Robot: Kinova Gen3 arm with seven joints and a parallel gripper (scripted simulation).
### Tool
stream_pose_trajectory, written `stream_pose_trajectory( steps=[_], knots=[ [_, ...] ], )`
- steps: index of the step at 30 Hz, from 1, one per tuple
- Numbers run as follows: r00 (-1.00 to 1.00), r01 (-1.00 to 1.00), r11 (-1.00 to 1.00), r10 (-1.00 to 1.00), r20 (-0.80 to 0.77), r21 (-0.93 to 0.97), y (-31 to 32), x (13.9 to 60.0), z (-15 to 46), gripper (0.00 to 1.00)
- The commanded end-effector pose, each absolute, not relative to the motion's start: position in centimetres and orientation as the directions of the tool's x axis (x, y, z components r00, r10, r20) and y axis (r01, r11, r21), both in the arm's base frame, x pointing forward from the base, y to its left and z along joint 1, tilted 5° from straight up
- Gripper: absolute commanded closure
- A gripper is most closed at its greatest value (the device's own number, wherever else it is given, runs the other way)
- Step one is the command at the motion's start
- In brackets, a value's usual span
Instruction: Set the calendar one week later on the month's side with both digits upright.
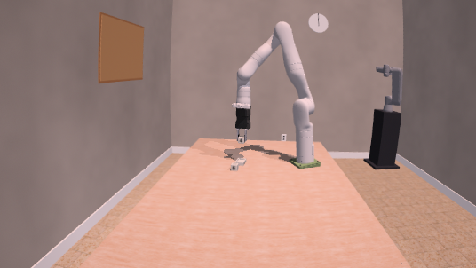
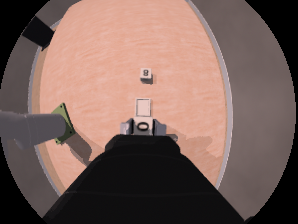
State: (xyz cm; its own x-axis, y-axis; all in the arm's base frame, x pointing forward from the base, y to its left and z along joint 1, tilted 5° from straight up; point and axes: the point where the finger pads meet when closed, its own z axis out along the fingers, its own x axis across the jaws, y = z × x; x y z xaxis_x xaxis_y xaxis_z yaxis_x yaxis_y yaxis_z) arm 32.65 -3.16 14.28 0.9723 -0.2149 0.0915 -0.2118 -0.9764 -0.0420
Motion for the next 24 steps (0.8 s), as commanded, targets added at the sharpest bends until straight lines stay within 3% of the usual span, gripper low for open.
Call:
stream_pose_trajectory(
  steps=[1,24],
  knots=[
    [0.974,-0.207,-0.977,-0.210,0.083,-0.046,-2.9,32.5,13.6,0.40],
    [0.974,-0.207,-0.977,-0.210,0.083,-0.046,-2.7,33.1,8.6,0.40]
  ],
)
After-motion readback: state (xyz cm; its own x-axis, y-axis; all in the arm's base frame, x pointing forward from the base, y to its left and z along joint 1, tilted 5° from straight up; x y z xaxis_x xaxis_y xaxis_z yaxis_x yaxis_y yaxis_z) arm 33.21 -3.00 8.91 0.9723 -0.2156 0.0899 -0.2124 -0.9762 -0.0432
